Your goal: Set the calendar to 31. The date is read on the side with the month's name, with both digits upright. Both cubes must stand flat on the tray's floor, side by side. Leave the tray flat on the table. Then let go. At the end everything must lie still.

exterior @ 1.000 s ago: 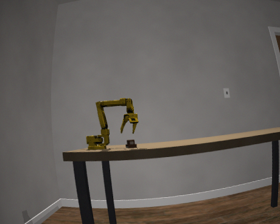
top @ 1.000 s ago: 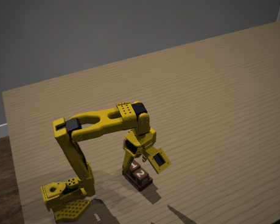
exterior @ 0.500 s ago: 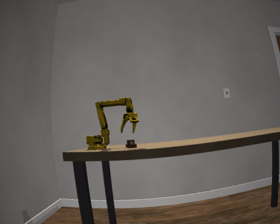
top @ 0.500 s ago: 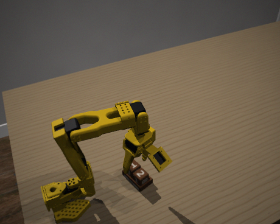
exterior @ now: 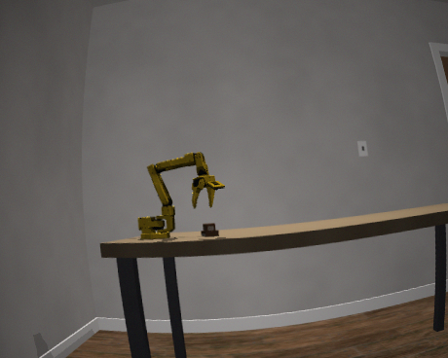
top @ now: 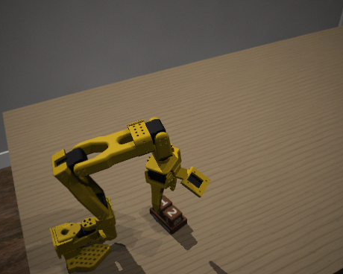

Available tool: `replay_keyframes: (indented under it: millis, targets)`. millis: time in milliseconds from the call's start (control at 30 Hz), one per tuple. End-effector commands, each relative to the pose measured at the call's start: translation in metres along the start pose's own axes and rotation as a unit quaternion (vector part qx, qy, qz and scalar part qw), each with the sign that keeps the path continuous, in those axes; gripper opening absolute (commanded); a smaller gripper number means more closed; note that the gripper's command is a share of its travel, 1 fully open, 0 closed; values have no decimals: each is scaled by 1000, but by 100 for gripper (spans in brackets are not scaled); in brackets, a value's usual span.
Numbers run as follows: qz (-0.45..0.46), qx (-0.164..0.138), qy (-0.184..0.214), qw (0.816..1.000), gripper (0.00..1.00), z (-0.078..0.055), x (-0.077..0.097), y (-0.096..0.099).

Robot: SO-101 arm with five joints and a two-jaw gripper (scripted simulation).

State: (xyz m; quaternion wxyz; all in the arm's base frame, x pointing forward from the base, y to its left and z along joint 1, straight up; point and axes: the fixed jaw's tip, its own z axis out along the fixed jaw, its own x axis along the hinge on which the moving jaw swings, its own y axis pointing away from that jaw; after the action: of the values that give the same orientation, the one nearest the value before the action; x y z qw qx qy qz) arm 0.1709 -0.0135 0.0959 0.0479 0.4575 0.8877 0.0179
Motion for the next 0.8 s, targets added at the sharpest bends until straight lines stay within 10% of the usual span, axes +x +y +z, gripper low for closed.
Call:
replay_keyframes:
  millis: [0,767]
  targets:
    - [-77,-29,-28,996,36,-13,4,0]
    - [-395,-63,-119,909,36,-34,23,-14]
